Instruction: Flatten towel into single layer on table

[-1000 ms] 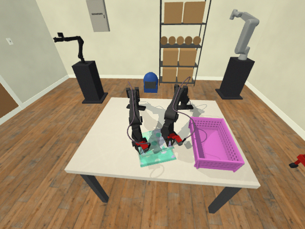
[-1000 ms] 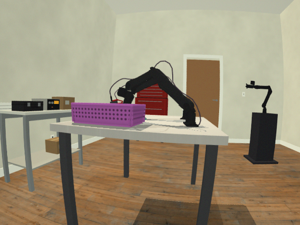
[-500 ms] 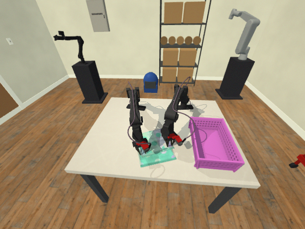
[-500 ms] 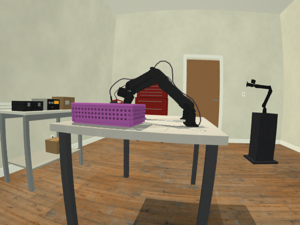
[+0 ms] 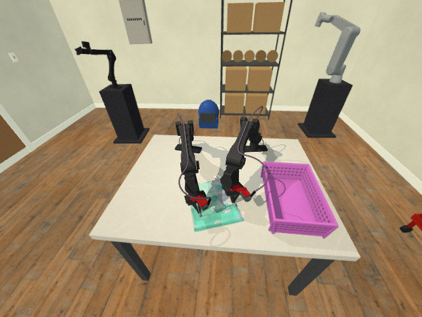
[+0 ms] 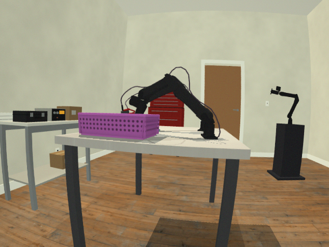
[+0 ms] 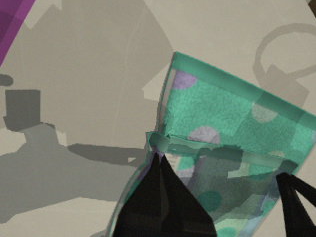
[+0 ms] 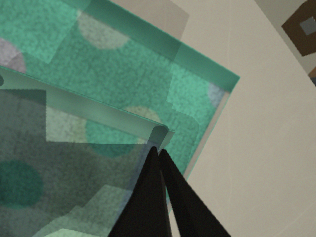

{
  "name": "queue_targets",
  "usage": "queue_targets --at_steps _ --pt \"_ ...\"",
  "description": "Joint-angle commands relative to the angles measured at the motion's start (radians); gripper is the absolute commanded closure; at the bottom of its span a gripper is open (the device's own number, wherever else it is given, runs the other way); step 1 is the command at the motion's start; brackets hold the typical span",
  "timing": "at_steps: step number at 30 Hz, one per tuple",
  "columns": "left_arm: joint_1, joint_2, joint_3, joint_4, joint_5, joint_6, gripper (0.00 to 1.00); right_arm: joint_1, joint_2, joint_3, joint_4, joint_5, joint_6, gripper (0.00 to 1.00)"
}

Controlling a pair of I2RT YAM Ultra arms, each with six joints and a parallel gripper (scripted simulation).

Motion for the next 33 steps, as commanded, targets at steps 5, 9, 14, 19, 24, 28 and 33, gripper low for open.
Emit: queue_targets --at_steps 5,9,14,19,24,28,33 --pt "-0.007 0.025 0.019 -0.004 -0.002 -0.015 1.0 0.012 -0.008 -0.011 -0.049 0.016 0.015 1.0" --pt "0.017 0.018 0.019 -0.031 0.01 0.009 1.0 -0.015 -0.013 0.023 -0.048 0.018 -0.01 1.0" --pt "0.014 0.021 0.037 -0.044 -0.01 0.007 1.0 -0.013 -0.012 0.007 -0.048 0.026 -0.012 1.0" --pt "0.021 -0.04 0.114 -0.158 -0.007 0.015 1.0 -0.021 -0.059 0.068 -0.145 0.039 -0.025 1.0" --pt "0.021 -0.032 0.133 -0.175 -0.007 0.013 1.0 -0.021 -0.056 0.08 -0.159 0.039 -0.026 1.0" --pt "0.021 -0.009 0.138 -0.18 -0.007 0.013 1.0 -0.021 -0.019 0.084 -0.164 0.039 -0.025 1.0" --pt "0.021 -0.008 0.138 -0.181 -0.007 0.013 1.0 -0.021 -0.019 0.085 -0.165 0.039 -0.024 1.0"
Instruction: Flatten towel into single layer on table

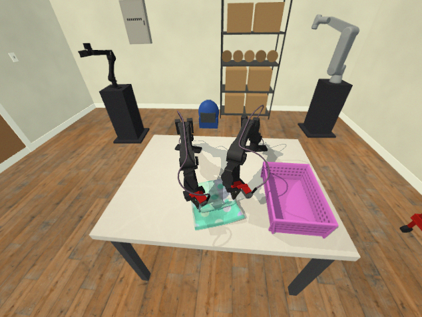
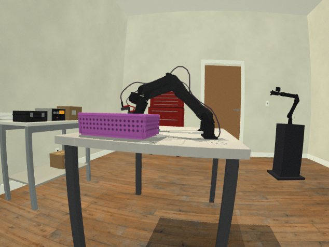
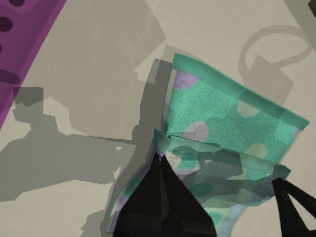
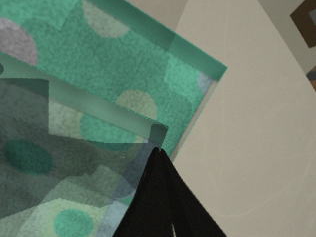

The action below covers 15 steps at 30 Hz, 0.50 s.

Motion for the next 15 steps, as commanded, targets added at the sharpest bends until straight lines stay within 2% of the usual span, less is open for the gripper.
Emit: queue_targets --at_steps 1,10,13,15 --pt "0.014 -0.007 0.031 -0.046 -0.023 0.007 1.0 -0.016 0.006 0.029 -0.02 0.027 -0.007 1.0" --pt "0.014 -0.007 0.03 -0.046 -0.023 0.007 1.0 -0.016 -0.005 0.03 -0.02 0.027 -0.007 1.0" --pt "-0.015 0.034 0.067 -0.052 -0.025 -0.011 1.0 0.017 -0.039 0.026 -0.025 0.032 0.019 1.0" --pt "-0.008 -0.013 0.068 -0.06 -0.025 0.011 1.0 0.009 -0.049 0.028 -0.035 0.033 0.022 1.0"
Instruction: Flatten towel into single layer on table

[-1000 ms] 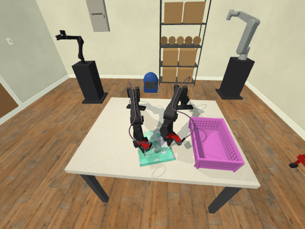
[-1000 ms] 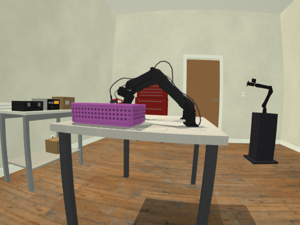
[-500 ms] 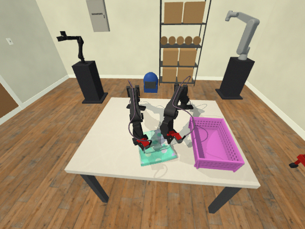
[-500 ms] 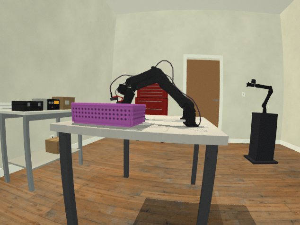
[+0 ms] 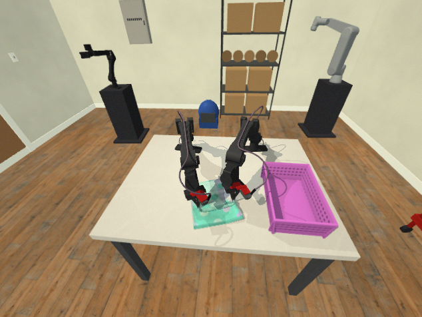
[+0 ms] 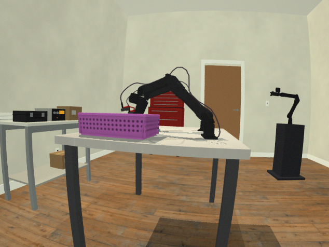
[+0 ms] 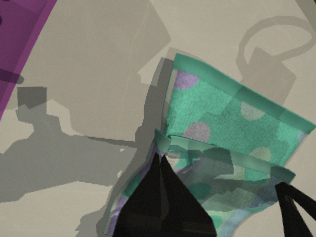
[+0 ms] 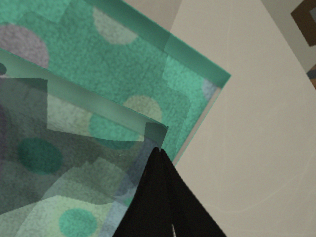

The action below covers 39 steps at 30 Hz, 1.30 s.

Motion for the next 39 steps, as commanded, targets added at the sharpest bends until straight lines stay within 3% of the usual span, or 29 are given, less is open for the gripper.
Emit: queue_targets --at_steps 1,11,21,24,25,29,33,36,37,39 --pt "0.002 -0.038 0.04 -0.042 -0.023 0.011 1.0 -0.007 -0.042 0.029 -0.02 0.022 0.013 1.0" --pt "-0.004 -0.116 0.036 -0.081 -0.026 0.066 1.0 0.012 -0.105 0.056 -0.089 0.028 0.029 1.0" --pt "-0.005 -0.213 0.093 -0.173 -0.026 0.158 1.0 0.021 -0.169 0.171 -0.235 0.039 0.052 1.0" --pt "-0.005 -0.24 0.136 -0.217 -0.024 0.195 1.0 0.026 -0.147 0.239 -0.301 0.044 0.061 1.0" --pt "-0.005 -0.271 0.168 -0.249 -0.022 0.233 1.0 0.036 -0.196 0.283 -0.341 0.047 0.07 1.0" --pt "-0.004 -0.213 0.221 -0.286 -0.019 0.236 1.0 0.027 -0.151 0.327 -0.374 0.049 0.07 1.0" --pt "-0.005 -0.264 0.32 -0.353 -0.012 0.317 1.0 0.046 -0.225 0.427 -0.444 0.054 0.087 1.0" --pt "-0.005 -0.238 0.374 -0.389 -0.011 0.318 1.0 0.044 -0.176 0.471 -0.473 0.056 0.088 1.0" --pt "-0.011 -0.281 0.39 -0.378 -0.018 0.358 1.0 0.051 -0.248 0.489 -0.477 0.057 0.096 1.0" --pt "-0.011 -0.267 0.42 -0.396 -0.016 0.36 1.0 0.05 -0.224 0.515 -0.492 0.059 0.096 1.0"
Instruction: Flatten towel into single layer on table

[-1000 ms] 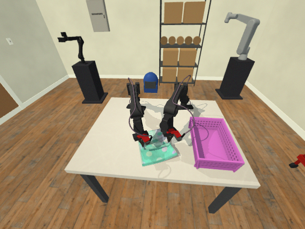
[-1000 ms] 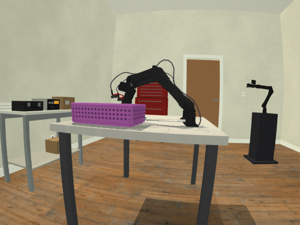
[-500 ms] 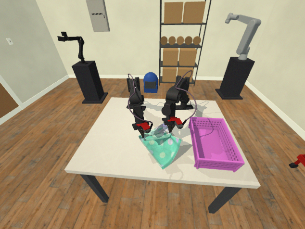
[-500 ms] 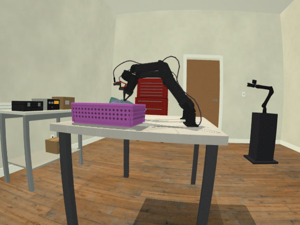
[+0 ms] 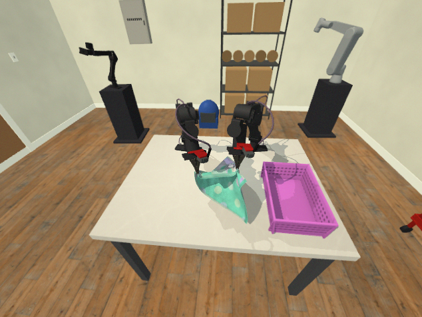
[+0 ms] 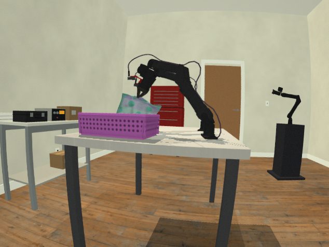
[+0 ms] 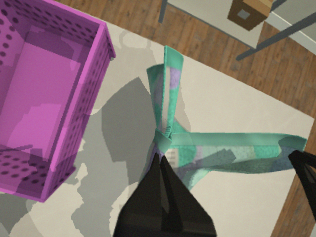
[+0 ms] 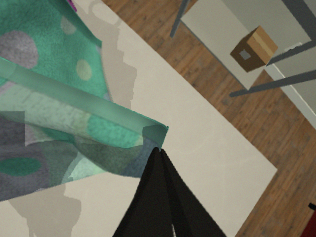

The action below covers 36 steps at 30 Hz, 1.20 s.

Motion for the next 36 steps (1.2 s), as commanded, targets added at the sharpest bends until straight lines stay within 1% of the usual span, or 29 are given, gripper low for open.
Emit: queue_targets --at_steps 1,2,3,6,7,8,9,10,11,12,13,14,16,17,19,20,21,23,24,25,27,28,31,32,34,35,36 --pt "-0.008 -0.037 0.076 -0.059 -0.01 0.05 1.0 0.004 -0.011 0.075 -0.058 0.012 0.016 1.0" --pt "-0.008 -0.03 0.09 -0.067 -0.01 0.05 1.0 0.002 -0.007 0.084 -0.064 0.012 0.016 1.0" --pt "-0.011 -0.071 0.109 -0.063 -0.008 0.091 1.0 0.015 -0.085 0.091 -0.052 0.013 0.024 1.0" --pt "-0.01 -0.064 0.123 -0.071 -0.008 0.092 1.0 0.015 -0.08 0.101 -0.057 0.014 0.024 1.0" --pt "-0.004 -0.047 0.158 -0.09 -0.006 0.093 1.0 0.012 -0.038 0.118 -0.066 0.015 0.024 1.0" --pt "-0.003 -0.042 0.17 -0.097 -0.006 0.093 1.0 0.008 -0.035 0.122 -0.069 0.016 0.024 1.0" --pt "-0.009 -0.129 0.161 -0.073 -0.011 0.131 1.0 0.02 -0.129 0.098 -0.008 0.016 0.032 1.0" --pt "-0.009 -0.128 0.164 -0.074 -0.01 0.133 1.0 0.02 -0.126 0.103 -0.009 0.017 0.032 1.0" --pt "-0.008 -0.09 0.172 -0.074 -0.008 0.135 1.0 0.02 -0.125 0.105 -0.013 0.017 0.032 1.0" --pt "-0.007 -0.088 0.177 -0.077 -0.008 0.135 1.0 0.019 -0.124 0.107 -0.016 0.018 0.032 1.0" --pt "-0.01 -0.17 0.171 -0.064 -0.009 0.169 1.0 0.025 -0.174 0.049 0.03 0.019 0.039 1.0" --pt "-0.01 -0.177 0.164 -0.033 -0.007 0.174 1.0 0.026 -0.178 0.041 0.037 0.02 0.039 1.0" --pt "-0.008 -0.178 0.163 -0.028 -0.005 0.176 1.0 0.017 -0.184 0.029 0.047 0.022 0.039 1.0" --pt "-0.006 -0.204 0.155 -0.015 0.005 0.211 1.0 0.031 -0.227 0.021 0.081 0.023 0.045 1.0" --pt "-0.003 -0.216 0.13 0.005 0.004 0.217 1.0 0.027 -0.229 0.014 0.09 0.025 0.045 1.0" --pt "0.003 -0.252 0.137 0.031 0.009 0.249 1.0 0.036 -0.272 0.0 0.13 0.027 0.051 1.0" --pt "0.005 -0.263 0.114 0.049 0.012 0.255 1.0 0.035 -0.273 -0.003 0.136 0.028 0.051 1.0" --pt "0.005 -0.263 0.114 0.049 0.012 0.255 1.0 0.035 -0.273 -0.003 0.136 0.028 0.051 1.0" --pt "0.008 -0.279 0.079 0.077 0.015 0.259 1.0 0.018 -0.276 -0.014 0.148 0.031 0.05 1.0" --pt "0.008 -0.312 0.082 0.108 0.022 0.288 1.0 0.036 -0.321 -0.044 0.204 0.032 0.055 1.0" --pt "0.01 -0.344 0.017 0.154 0.027 0.295 1.0 0.036 -0.337 -0.079 0.234 0.033 0.055 1.0" --pt "0.011 -0.382 0.002 0.195 0.031 0.322 1.0 0.046 -0.381 -0.114 0.293 0.034 0.059 1.0" --pt "0.015 -0.435 -0.107 0.276 0.041 0.331 1.0 0.037 -0.41 -0.178 0.348 0.036 0.059 1.0" --pt "0.018 -0.471 -0.125 0.319 0.051 0.36 1.0 0.05 -0.444 -0.203 0.399 0.037 0.063 1.0" --pt "0.021 -0.498 -0.183 0.368 0.058 0.363 1.0 0.043 -0.454 -0.229 0.426 0.04 0.062 1.0" --pt "0.022 -0.509 -0.206 0.389 0.061 0.364 1.0 0.04 -0.457 -0.238 0.435 0.04 0.062 1.0" --pt "0.028 -0.515 -0.177 0.394 0.078 0.39 1.0 0.055 -0.445 -0.174 0.439 0.042 0.065 1.0"
